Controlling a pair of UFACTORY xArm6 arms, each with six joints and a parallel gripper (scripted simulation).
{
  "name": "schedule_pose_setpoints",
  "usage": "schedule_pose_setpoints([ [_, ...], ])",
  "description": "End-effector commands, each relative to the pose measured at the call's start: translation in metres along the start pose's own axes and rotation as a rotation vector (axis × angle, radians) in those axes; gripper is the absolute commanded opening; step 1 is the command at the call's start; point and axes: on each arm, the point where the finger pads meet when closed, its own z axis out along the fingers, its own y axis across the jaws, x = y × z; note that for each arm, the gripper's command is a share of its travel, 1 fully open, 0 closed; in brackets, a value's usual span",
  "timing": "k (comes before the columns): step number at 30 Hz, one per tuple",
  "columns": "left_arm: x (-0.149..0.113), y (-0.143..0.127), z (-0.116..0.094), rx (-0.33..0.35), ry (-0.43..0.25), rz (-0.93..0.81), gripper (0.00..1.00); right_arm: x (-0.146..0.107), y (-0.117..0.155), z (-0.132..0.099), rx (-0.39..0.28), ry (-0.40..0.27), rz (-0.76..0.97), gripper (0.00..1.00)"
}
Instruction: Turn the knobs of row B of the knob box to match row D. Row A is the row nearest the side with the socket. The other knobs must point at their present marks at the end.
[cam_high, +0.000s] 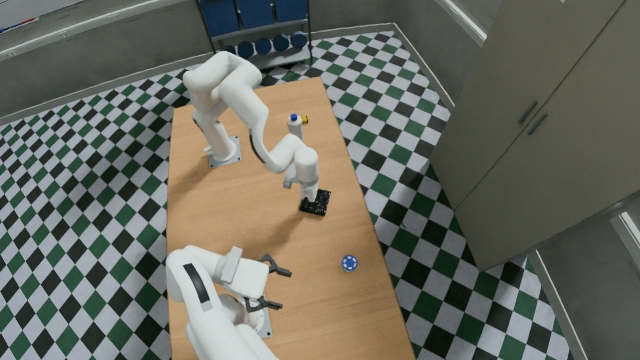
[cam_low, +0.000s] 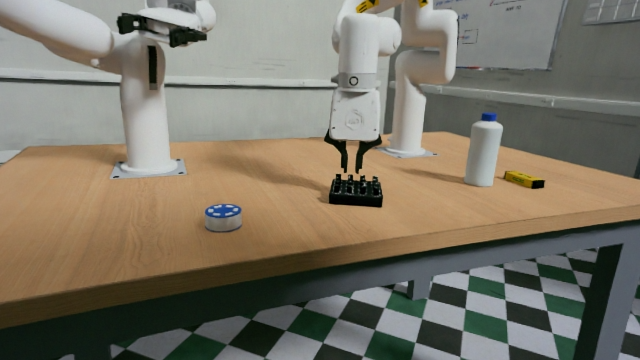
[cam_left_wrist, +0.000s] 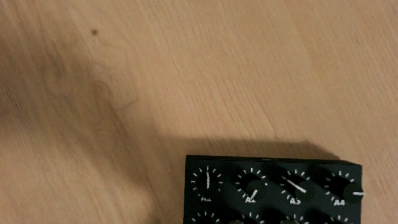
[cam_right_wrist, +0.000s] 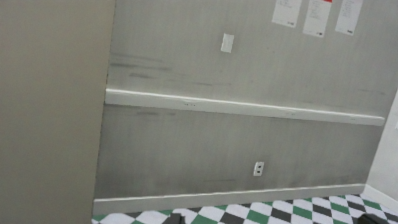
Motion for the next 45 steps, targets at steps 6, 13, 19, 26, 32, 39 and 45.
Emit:
schedule_pose_setpoints([
  [6, -0.001, -0.001, 0.006, 0.002, -0.004, 0.0, 0.21, 0.001, 0.0, 0.0, 0.0, -0.001, 0.001, 1.0],
  [13, -0.001, -0.001, 0.008, 0.002, -0.004, 0.0, 0.21, 0.001, 0.0, 0.0, 0.0, -0.001, 0.001, 1.0],
  [19, -0.001, -0.001, 0.009, 0.002, -0.004, 0.0, 0.21, 0.001, 0.0, 0.0, 0.0, -0.001, 0.001, 1.0],
  [26, -0.001, -0.001, 0.009, 0.002, -0.004, 0.0, 0.21, 0.001, 0.0, 0.0, 0.0, -0.001, 0.001, 1.0],
  [32, -0.001, -0.001, 0.009, 0.002, -0.004, 0.0, 0.21, 0.001, 0.0, 0.0, 0.0, -0.001, 0.001, 1.0],
  [39, -0.001, -0.001, 0.011, 0.002, -0.004, 0.0, 0.21, 0.001, 0.0, 0.0, 0.0, -0.001, 0.001, 1.0],
  [45, -0.001, -0.001, 0.016, 0.002, -0.004, 0.0, 0.21, 0.001, 0.0, 0.0, 0.0, -0.001, 0.001, 1.0],
])
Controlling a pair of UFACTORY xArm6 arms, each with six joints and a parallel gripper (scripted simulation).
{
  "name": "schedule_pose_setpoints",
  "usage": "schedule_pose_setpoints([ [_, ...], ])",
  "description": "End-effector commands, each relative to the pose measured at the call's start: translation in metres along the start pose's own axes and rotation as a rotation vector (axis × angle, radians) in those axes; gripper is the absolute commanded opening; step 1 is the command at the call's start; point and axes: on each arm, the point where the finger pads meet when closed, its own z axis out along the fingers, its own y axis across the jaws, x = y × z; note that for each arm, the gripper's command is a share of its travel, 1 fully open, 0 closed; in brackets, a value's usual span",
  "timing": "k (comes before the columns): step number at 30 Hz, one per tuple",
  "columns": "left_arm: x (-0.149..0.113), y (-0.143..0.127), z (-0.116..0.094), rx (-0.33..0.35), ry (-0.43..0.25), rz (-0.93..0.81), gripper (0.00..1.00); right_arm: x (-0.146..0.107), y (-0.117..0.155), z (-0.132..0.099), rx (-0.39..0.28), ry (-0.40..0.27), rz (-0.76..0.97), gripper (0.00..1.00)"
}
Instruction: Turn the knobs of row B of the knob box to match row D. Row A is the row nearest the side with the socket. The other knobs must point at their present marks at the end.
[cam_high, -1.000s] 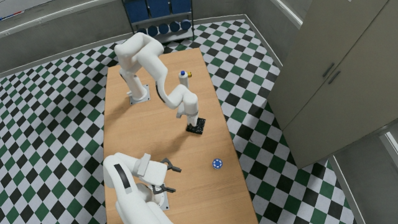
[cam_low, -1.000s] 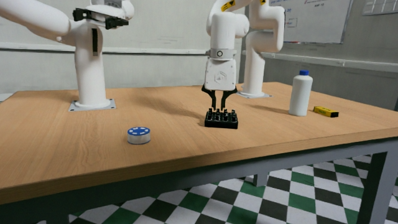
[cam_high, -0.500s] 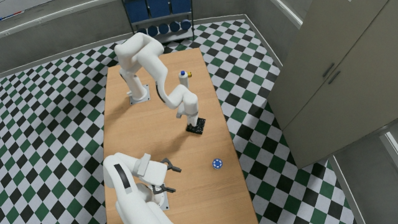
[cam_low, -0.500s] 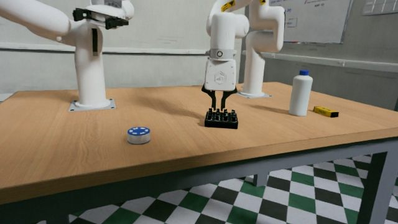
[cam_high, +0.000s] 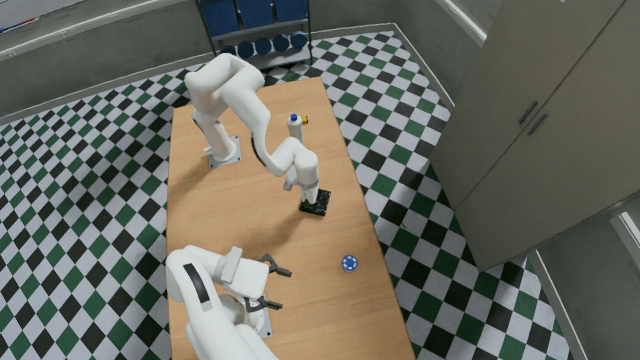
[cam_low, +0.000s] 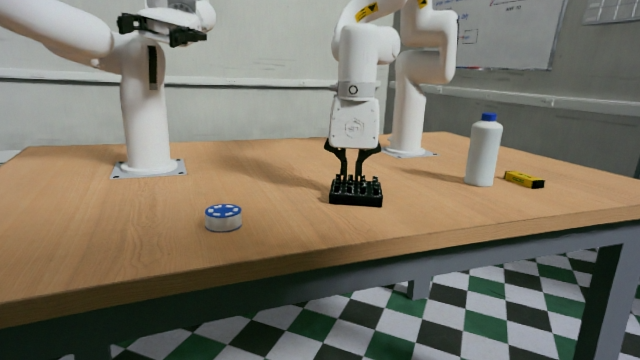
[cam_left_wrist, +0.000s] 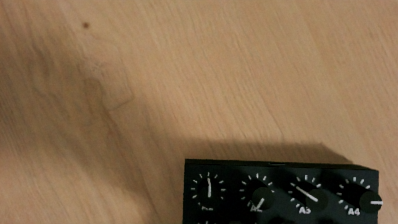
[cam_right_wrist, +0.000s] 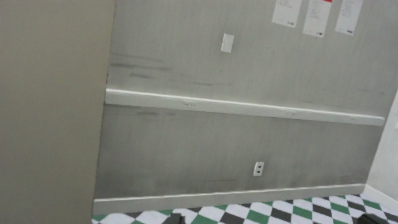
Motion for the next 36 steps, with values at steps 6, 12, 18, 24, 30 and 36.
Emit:
schedule_pose_setpoints([
  [6, -0.0017, -0.0007, 0.0024, 0.002, -0.005, 0.0, 0.21, 0.0005, 0.0, -0.0003, 0.0, -0.001, 0.001, 1.0],
  [12, -0.0017, -0.0007, 0.0024, 0.002, -0.005, 0.0, 0.21, 0.0005, 0.0, -0.0003, 0.0, -0.001, 0.001, 1.0],
  [18, -0.0017, -0.0007, 0.0024, 0.002, -0.005, 0.0, 0.21, 0.0005, 0.0, -0.0003, 0.0, -0.001, 0.001, 1.0],
  [24, -0.0017, -0.0007, 0.0024, 0.002, -0.005, 0.0, 0.1, 0.0005, 0.0, -0.0003, 0.0, -0.001, 0.001, 1.0],
  [30, -0.0017, -0.0007, 0.0024, 0.002, -0.005, 0.0, 0.1, 0.0005, 0.0, -0.0003, 0.0, -0.001, 0.001, 1.0],
  [36, -0.0017, -0.0007, 0.0024, 0.002, -0.005, 0.0, 0.1, 0.0005, 0.0, -0.0003, 0.0, -0.001, 0.001, 1.0],
])
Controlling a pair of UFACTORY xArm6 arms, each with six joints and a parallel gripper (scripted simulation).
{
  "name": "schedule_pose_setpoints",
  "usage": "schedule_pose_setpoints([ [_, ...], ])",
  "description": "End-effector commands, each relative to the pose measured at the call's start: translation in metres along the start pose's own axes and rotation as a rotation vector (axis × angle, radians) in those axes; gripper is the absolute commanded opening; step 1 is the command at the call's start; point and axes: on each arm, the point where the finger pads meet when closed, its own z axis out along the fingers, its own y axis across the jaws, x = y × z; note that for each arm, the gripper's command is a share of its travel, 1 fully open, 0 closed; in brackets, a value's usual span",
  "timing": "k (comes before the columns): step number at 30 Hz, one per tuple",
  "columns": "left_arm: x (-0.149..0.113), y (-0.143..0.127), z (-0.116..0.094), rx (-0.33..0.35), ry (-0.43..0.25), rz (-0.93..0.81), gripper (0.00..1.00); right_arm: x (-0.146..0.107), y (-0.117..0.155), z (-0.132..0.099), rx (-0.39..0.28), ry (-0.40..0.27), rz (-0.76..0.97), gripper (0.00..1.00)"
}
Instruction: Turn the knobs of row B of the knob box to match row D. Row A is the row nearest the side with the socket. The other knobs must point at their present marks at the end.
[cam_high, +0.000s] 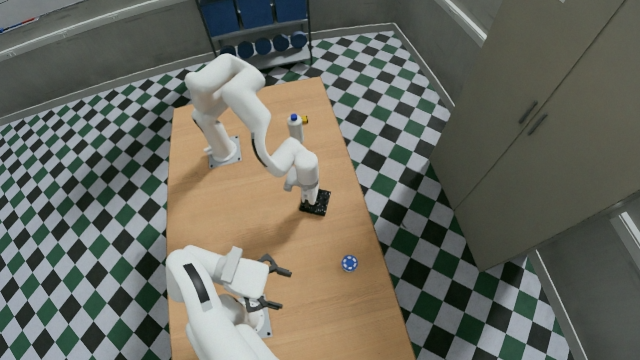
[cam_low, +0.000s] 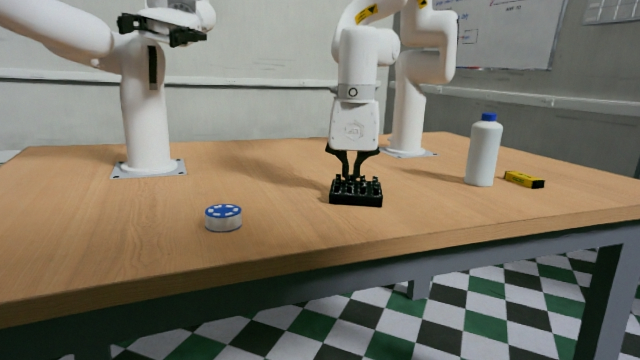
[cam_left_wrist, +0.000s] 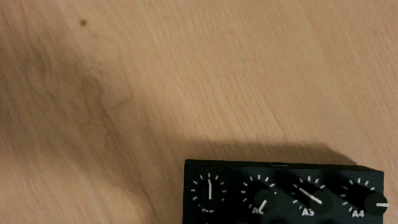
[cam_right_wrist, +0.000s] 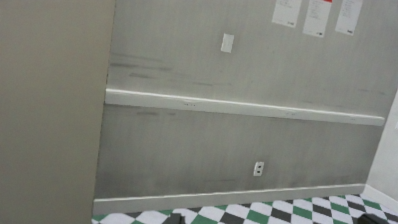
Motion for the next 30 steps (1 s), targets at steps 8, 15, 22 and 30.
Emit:
schedule_pose_setpoints([
  [8, -0.0015, -0.0006, -0.0019, 0.002, -0.004, 0.01, 0.1, 0.0005, 0.0, -0.0003, 0.0, -0.001, 0.001, 1.0],
  [15, -0.0015, -0.0006, -0.0019, 0.002, -0.004, 0.03, 0.1, 0.0005, 0.0, -0.0003, 0.0, -0.001, 0.001, 1.0],
  [22, -0.0015, -0.0006, -0.0019, 0.002, -0.005, 0.085, 0.1, 0.0005, 0.0, -0.0003, 0.0, -0.001, 0.001, 1.0],
  [30, -0.0015, -0.0006, -0.0019, 0.001, -0.005, 0.191, 0.1, 0.0005, 0.0, -0.0003, 0.0, -0.001, 0.001, 1.0],
])
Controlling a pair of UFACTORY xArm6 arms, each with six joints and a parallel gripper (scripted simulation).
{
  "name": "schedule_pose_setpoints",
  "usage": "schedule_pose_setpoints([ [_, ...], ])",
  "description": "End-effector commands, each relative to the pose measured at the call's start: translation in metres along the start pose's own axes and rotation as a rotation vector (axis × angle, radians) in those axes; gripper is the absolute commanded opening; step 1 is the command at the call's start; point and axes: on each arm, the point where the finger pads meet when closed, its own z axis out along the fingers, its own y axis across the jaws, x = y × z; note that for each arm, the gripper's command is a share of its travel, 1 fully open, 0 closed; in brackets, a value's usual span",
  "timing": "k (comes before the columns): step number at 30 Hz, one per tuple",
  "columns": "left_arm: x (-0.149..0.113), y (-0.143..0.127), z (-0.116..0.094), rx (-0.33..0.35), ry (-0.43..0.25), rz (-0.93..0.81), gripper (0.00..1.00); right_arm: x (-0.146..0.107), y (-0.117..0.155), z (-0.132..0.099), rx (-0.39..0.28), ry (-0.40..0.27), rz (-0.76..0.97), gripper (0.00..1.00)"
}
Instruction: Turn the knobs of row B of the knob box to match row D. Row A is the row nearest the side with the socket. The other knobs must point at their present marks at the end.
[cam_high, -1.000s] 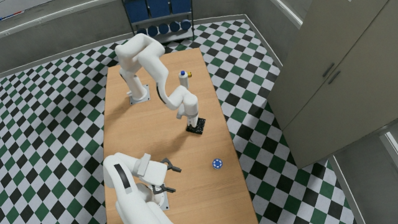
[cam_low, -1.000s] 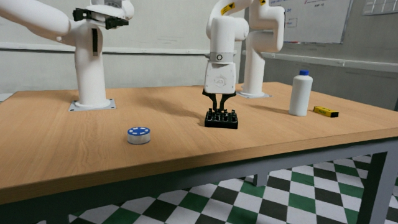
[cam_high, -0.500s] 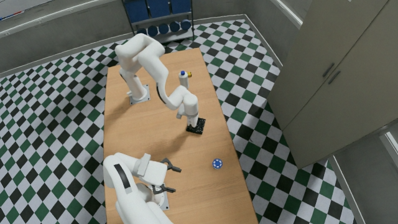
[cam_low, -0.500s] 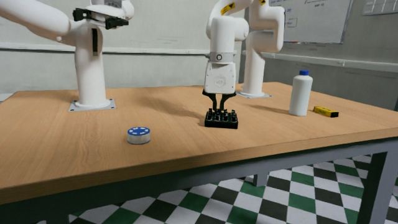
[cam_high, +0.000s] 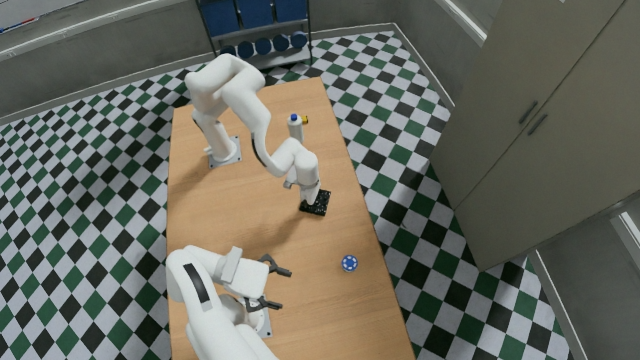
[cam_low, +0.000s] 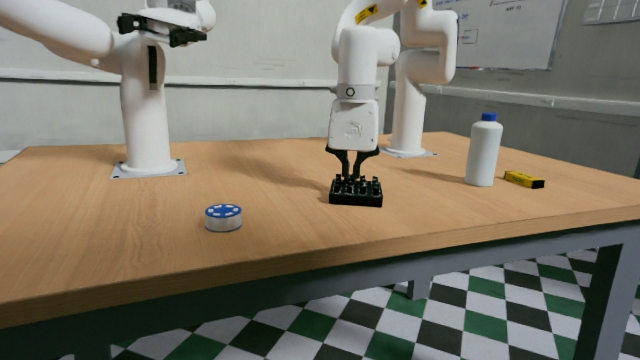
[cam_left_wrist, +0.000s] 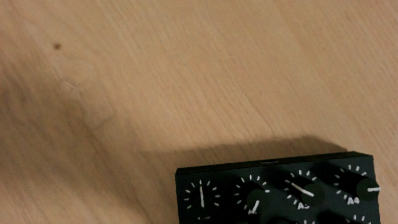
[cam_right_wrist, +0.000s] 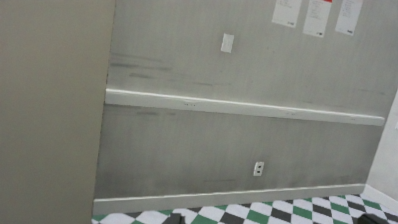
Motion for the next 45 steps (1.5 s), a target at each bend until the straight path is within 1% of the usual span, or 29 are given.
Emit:
schedule_pose_setpoints([
  [1, -0.0016, -0.0004, -0.0019, 0.003, -0.004, 0.054, 0.1, 0.0005, 0.0, -0.0003, 0.0, -0.001, 0.001, 1.0],
  [7, -0.0016, -0.0004, -0.0019, 0.002, -0.004, 0.143, 0.1, 0.0005, 0.0, -0.0003, 0.0, -0.001, 0.001, 1.0],
  [17, -0.0016, -0.0004, -0.0019, 0.002, -0.005, 0.364, 0.1, 0.0005, 0.0, -0.0003, 0.0, -0.001, 0.001, 1.0],
  [19, -0.0016, -0.0004, -0.0019, 0.002, -0.005, 0.364, 0.1, 0.0005, 0.0, -0.0003, 0.0, -0.001, 0.001, 1.0],
  [34, -0.0016, -0.0004, -0.0019, 0.001, -0.005, 0.759, 0.1, 0.0005, 0.0, -0.0003, 0.0, -0.001, 0.001, 1.0],
  [36, -0.0016, -0.0004, -0.0019, 0.001, -0.005, 0.759, 0.1, 0.0005, 0.0, -0.0003, 0.0, -0.001, 0.001, 1.0],
  [45, -0.0016, -0.0004, -0.0019, 0.0, -0.005, 0.994, 0.1, 0.0005, 0.0, -0.0003, 0.0, -0.001, 0.001, 1.0],
])
